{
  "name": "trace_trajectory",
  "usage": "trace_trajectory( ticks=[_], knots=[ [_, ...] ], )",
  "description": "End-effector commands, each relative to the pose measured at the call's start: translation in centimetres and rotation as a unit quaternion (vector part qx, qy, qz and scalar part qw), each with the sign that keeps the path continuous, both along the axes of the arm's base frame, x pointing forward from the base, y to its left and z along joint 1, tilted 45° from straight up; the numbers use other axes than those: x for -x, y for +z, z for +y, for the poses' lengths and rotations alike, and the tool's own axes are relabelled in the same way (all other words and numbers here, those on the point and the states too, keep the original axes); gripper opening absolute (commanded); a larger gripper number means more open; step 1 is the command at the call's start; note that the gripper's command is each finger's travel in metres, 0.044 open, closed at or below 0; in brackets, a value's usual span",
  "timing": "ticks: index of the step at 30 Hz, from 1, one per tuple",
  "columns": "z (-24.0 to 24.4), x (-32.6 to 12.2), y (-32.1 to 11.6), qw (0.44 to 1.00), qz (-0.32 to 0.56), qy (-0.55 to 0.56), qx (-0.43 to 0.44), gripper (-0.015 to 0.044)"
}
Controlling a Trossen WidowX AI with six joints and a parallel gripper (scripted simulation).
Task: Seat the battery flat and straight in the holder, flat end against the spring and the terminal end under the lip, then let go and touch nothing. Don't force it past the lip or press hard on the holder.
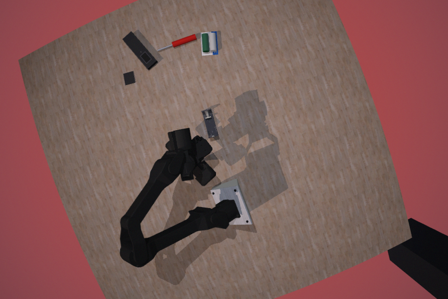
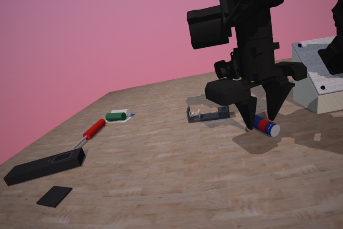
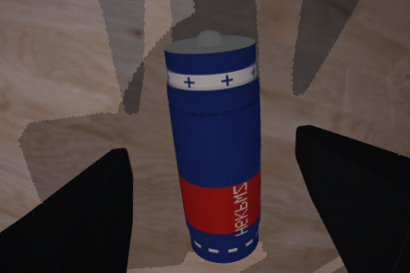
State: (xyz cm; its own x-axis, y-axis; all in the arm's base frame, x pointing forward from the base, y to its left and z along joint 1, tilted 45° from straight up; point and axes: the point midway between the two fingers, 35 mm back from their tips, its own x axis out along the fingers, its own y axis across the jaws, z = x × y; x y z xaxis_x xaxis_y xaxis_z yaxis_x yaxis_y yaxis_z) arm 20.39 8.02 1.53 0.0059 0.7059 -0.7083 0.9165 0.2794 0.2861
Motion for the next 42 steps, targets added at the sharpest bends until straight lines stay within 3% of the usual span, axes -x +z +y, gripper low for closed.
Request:
trace_trajectory(
  ticks=[1,4,9,14,33,42],
  knots=[
    [0.5,0.1,-0.4,1.0,0.002,0.0,-0.003,0.024],
    [0.7,0.2,-0.5,1.0,0.002,0.0,-0.003,0.024],
    [0.7,0.2,-0.5,1.0,0.002,0.0,-0.003,0.0109],
    [0.7,0.2,-0.5,1.0,0.002,0.0,-0.003,0.0078],
    [-2.9,0.1,3.0,1.0,0.005,-0.004,-0.002,0.0078],
    [-4.7,-2.3,2.5,0.972,0.166,-0.166,-0.001,0.0078]
  ],
)
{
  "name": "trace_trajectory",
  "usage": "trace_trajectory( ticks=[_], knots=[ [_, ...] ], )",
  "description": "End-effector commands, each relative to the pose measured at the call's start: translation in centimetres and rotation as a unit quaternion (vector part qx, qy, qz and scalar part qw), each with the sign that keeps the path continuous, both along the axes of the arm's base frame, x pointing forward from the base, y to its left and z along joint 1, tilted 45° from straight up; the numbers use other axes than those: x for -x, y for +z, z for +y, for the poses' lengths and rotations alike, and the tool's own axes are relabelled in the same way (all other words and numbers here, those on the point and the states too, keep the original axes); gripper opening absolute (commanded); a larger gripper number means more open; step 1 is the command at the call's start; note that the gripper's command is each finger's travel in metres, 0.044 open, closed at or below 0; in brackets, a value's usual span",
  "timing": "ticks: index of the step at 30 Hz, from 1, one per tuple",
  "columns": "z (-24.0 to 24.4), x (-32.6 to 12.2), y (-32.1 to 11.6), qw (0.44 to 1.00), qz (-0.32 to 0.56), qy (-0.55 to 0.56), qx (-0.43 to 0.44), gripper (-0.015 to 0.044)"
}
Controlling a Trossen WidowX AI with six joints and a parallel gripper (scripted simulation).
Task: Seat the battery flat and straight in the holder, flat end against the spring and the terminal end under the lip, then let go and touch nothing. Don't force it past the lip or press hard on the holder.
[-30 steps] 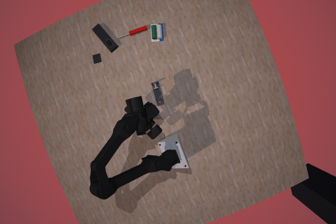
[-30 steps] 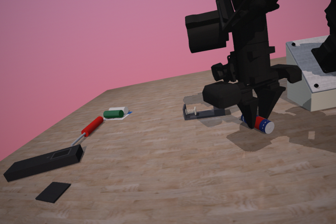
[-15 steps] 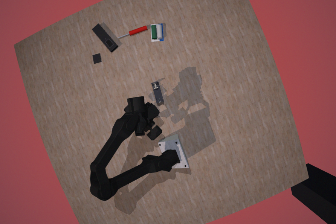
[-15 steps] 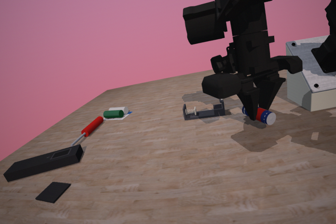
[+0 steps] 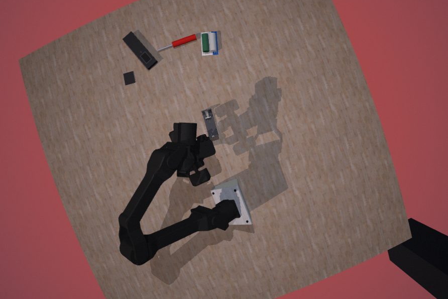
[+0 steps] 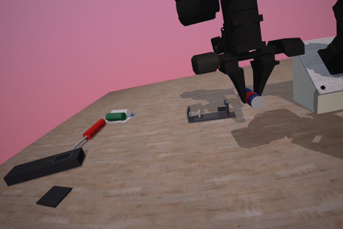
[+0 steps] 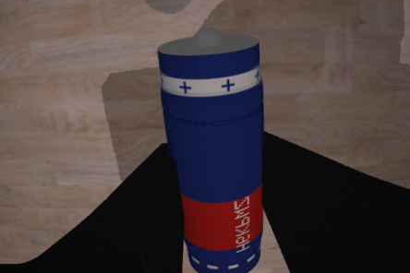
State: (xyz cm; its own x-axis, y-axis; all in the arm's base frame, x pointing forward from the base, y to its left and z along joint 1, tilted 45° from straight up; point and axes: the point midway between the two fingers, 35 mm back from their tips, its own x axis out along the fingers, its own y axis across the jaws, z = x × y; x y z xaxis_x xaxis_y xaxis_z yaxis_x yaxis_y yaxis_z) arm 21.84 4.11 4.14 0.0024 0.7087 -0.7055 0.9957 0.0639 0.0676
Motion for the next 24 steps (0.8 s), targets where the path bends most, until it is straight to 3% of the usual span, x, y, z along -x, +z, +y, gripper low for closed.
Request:
trace_trajectory(
  ticks=[1,12,24],
  knots=[
    [-1.0,-1.2,-0.2,0.994,0.074,-0.076,0.002,0.0078],
    [-3.6,-4.1,-1.5,0.916,0.282,-0.286,0.001,0.0078],
    [-6.6,-6.8,-3.6,0.739,0.474,-0.478,-0.001,0.0078]
  ],
)
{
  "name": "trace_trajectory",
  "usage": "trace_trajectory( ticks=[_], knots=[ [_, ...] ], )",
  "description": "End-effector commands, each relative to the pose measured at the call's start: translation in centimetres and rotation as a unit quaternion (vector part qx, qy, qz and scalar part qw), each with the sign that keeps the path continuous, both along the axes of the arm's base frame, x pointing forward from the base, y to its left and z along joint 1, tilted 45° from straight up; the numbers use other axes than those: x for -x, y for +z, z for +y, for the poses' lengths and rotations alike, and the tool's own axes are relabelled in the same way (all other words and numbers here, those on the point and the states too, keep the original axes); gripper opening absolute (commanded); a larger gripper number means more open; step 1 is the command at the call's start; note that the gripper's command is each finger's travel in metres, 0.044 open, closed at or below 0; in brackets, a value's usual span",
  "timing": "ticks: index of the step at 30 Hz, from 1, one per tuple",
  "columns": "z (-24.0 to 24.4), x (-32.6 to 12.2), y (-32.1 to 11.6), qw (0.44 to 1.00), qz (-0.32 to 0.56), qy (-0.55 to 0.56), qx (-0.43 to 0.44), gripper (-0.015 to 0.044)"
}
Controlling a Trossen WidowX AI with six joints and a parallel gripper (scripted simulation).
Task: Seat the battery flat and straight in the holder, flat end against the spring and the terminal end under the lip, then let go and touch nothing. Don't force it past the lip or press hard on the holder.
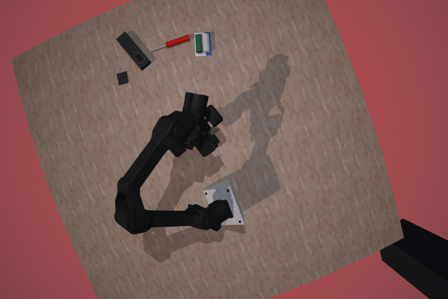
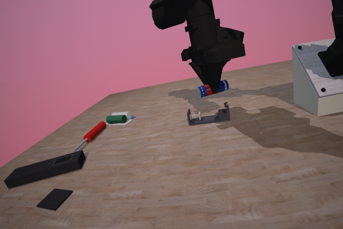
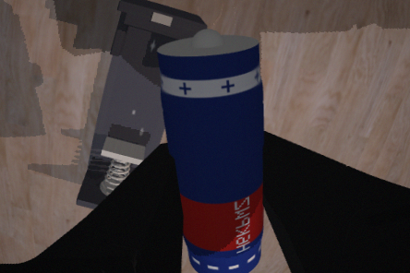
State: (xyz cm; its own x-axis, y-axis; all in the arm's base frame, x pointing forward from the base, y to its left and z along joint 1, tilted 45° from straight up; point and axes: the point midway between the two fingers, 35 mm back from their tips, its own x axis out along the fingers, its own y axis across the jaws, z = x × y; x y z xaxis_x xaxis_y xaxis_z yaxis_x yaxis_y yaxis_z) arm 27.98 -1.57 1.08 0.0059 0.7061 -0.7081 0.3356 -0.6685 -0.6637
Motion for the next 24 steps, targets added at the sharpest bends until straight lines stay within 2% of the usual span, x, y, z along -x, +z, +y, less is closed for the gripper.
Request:
trace_trajectory(
  ticks=[1,7,15,24],
  knots=[
    [-1.1,-0.8,-0.7,0.995,0.072,-0.074,0.001,0.0078],
    [-2.1,-1.6,-1.5,0.977,0.149,-0.151,-0.002,0.0078],
    [-2.0,-1.6,-1.6,0.978,0.15,-0.144,-0.003,0.0078],
    [0.0,-1.1,-3.5,0.974,0.211,-0.081,0.007,0.0078]
  ],
)
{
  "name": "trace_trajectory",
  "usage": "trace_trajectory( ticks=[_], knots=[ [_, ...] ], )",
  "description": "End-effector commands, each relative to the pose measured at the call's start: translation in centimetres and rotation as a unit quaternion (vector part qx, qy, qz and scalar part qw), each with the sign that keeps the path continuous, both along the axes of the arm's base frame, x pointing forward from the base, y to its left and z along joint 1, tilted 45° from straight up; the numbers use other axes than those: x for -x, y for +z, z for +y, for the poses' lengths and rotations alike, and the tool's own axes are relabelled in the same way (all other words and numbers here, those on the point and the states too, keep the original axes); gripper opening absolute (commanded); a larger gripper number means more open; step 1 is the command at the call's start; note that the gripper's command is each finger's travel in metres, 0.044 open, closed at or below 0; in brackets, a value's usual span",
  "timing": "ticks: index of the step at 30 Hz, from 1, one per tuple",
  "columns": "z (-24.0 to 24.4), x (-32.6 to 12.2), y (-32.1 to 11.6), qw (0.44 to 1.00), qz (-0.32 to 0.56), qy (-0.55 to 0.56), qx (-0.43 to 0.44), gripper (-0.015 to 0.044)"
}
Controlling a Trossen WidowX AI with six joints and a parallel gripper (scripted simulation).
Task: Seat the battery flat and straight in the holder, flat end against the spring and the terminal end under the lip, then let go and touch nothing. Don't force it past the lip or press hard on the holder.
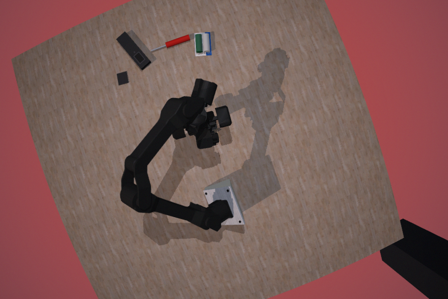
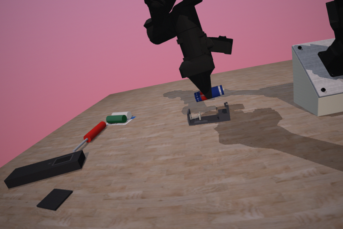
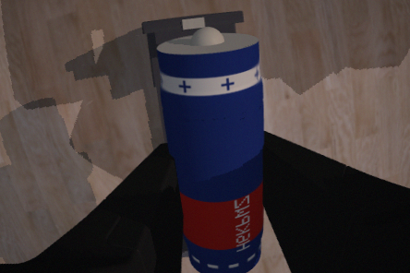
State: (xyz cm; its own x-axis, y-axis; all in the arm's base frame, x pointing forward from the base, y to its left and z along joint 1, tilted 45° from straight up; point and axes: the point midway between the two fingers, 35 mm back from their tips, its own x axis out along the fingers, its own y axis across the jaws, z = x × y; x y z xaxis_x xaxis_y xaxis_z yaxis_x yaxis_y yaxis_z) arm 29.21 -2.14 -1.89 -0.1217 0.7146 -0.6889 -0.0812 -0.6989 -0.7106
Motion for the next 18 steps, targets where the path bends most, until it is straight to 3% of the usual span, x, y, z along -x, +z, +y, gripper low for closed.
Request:
trace_trajectory(
  ticks=[1,18],
  knots=[
    [0.79,0.18,-0.75,0.999,0.024,0.029,-0.002,0.0078],
    [1.67,0.08,-1.62,0.995,0.064,0.071,-0.009,0.0078]
  ],
)
